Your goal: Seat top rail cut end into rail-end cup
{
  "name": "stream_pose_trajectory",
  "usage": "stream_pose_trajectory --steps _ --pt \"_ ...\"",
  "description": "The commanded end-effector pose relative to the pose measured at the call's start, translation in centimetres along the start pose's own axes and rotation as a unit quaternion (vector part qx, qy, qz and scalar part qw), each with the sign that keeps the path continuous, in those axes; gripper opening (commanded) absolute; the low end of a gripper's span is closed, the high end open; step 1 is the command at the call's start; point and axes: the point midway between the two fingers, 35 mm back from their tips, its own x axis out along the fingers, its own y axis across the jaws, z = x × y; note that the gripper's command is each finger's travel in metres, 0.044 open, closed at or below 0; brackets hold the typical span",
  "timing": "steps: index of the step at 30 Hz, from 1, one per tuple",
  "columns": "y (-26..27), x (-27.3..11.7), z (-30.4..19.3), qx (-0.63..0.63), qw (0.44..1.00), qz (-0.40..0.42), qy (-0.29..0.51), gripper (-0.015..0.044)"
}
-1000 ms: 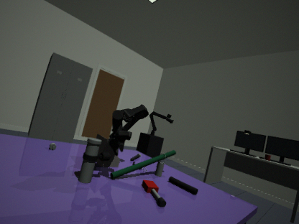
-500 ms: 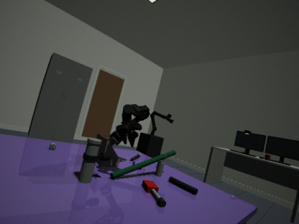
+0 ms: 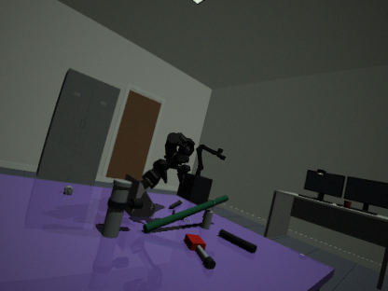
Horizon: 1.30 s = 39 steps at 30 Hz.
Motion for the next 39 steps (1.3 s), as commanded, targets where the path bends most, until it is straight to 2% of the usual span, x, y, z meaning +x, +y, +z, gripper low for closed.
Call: stream_pose_trajectory --steps 1,5,8,14,18,39 --pt "0.2 0.1 -0.1 0.032 0.999 -0.001 0.008 0.0440" --pt "0.8 1.6 -0.3 0.167 0.984 -0.006 0.053 0.0440" --pt "1.4 3.0 -0.7 0.309 0.946 -0.026 0.098 0.0440" --pt "2.7 5.7 -1.8 0.560 0.804 -0.109 0.167 0.0440" --pt "3.5 7.1 -2.5 0.672 0.696 -0.174 0.186 0.0440" --pt "3.5 7.4 -2.7 0.677 0.690 -0.177 0.186 0.0440"
